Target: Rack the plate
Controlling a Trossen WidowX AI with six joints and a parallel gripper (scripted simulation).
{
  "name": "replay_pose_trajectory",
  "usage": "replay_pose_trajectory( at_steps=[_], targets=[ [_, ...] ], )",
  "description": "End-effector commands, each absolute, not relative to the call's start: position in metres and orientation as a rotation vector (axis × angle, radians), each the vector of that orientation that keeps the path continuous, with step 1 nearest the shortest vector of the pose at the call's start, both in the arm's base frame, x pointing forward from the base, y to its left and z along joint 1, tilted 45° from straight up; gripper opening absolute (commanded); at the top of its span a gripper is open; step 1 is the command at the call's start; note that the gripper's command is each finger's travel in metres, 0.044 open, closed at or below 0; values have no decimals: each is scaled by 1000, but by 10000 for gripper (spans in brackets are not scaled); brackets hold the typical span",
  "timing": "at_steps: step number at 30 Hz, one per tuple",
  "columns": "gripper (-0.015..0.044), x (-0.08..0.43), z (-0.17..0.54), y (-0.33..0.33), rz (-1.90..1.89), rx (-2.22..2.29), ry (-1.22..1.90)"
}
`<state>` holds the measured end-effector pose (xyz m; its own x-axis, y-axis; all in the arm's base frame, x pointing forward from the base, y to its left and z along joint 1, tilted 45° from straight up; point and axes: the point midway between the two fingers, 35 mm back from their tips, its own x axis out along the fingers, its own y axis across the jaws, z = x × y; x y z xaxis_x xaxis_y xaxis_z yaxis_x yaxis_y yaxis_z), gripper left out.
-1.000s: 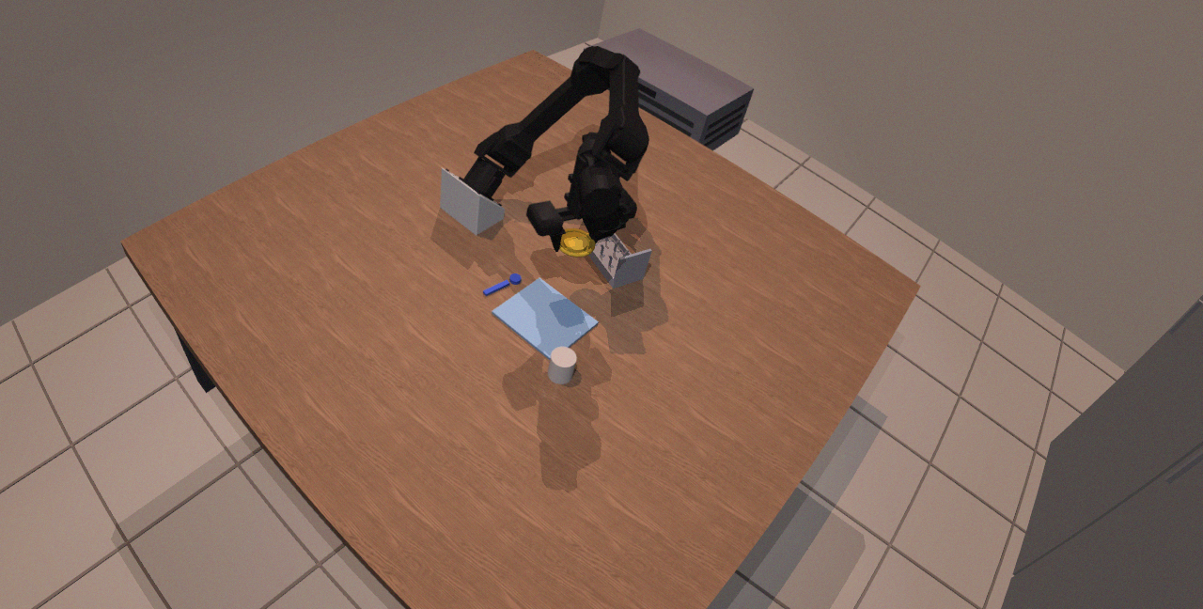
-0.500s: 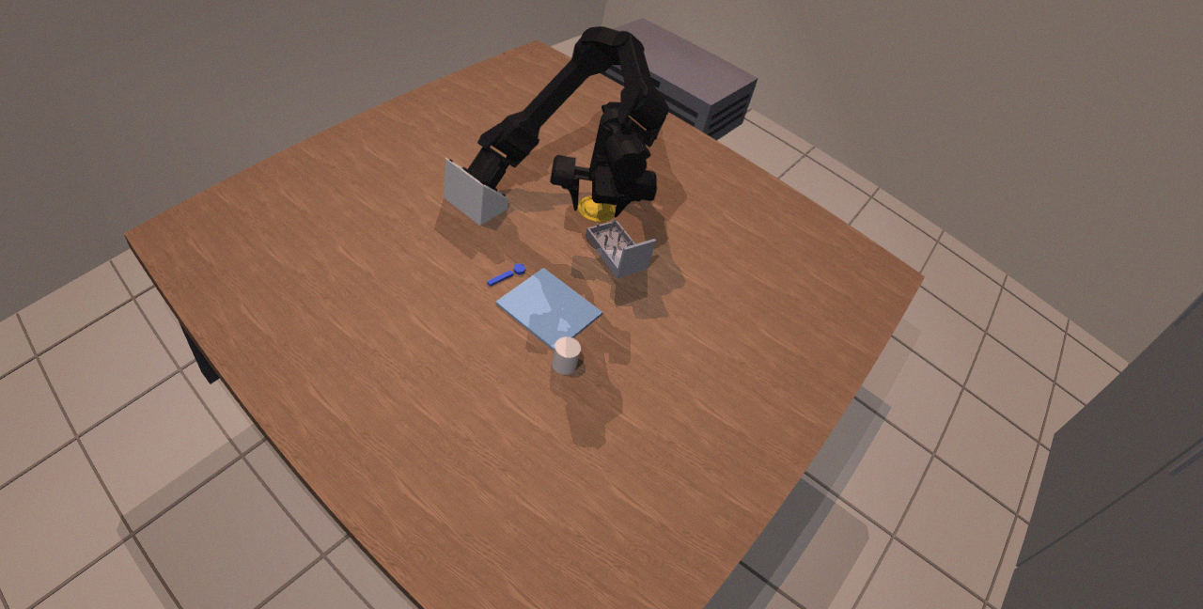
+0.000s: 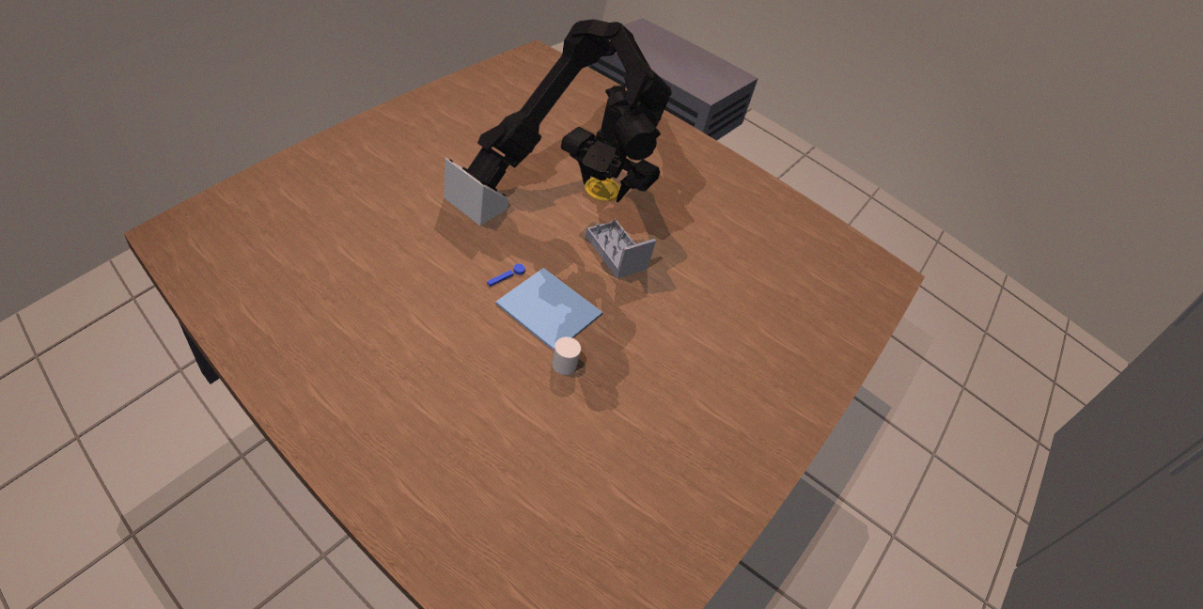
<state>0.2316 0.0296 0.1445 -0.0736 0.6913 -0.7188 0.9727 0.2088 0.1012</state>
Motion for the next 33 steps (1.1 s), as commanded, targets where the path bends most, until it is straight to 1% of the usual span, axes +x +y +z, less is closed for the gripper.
replay_pose_trajectory(
  at_steps=[1,10,18,33],
  targets=[
    [0,216,155,42,-699,1654,1828],
    [0,187,169,62,-1016,1843,1799],
    [0,185,169,64,-1041,1851,1795],
    [0,166,127,65,-1054,1429,1665]
  ],
)
